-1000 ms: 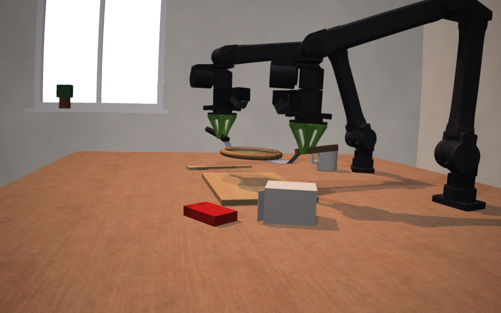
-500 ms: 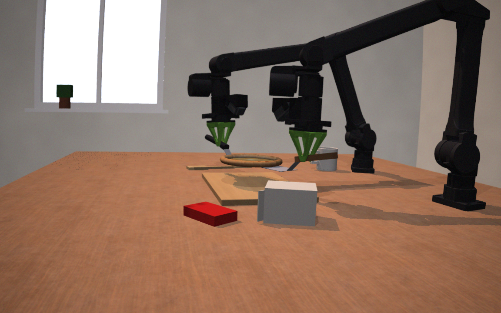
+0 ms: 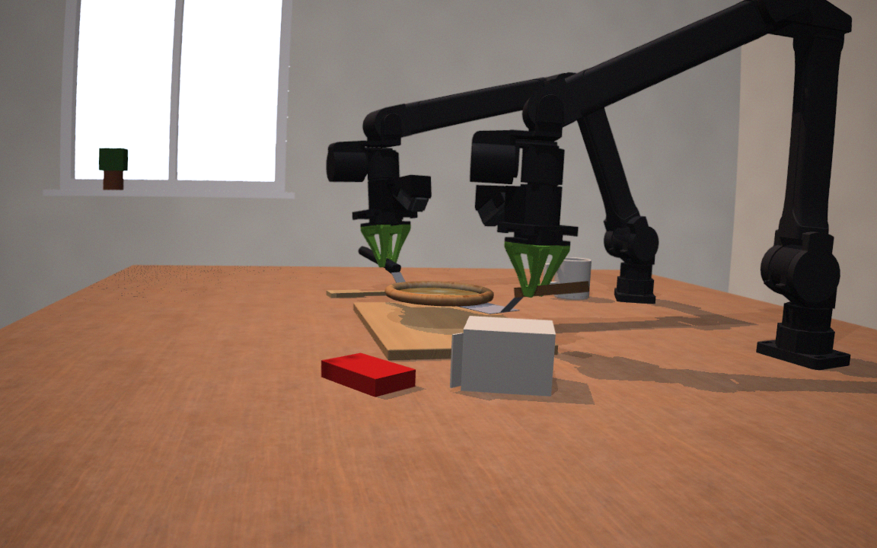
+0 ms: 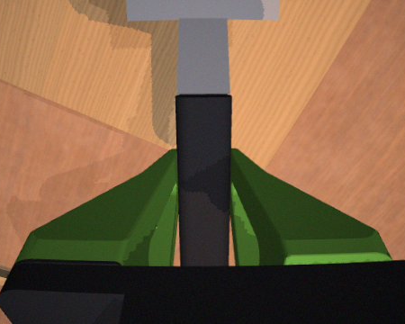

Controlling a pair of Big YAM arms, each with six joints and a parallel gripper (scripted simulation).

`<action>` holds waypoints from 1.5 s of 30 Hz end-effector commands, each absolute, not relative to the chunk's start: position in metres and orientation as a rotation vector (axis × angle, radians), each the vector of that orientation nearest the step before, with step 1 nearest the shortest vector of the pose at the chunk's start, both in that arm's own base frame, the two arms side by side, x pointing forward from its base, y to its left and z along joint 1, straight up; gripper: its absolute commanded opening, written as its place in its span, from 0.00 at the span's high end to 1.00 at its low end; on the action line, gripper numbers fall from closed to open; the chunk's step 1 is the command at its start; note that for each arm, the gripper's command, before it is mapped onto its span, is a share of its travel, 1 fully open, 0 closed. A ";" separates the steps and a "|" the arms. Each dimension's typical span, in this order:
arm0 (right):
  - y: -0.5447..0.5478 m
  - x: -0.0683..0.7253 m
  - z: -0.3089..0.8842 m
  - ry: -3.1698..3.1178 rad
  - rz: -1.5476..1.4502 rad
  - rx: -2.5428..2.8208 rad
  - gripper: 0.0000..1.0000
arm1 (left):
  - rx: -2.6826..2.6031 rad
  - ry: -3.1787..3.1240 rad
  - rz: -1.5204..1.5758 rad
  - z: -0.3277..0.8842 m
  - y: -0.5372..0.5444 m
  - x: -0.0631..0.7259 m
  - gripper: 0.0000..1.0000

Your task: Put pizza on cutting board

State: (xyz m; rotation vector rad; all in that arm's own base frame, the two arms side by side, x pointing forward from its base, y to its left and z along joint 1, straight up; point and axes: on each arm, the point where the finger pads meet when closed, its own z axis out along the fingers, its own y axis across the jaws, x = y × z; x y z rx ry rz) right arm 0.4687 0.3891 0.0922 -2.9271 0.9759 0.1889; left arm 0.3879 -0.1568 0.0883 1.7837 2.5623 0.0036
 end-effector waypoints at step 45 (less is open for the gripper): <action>0.399 0.483 0.107 0.909 0.215 -2.846 0.94 | 1.834 2.638 0.168 0.099 -0.174 0.409 0.94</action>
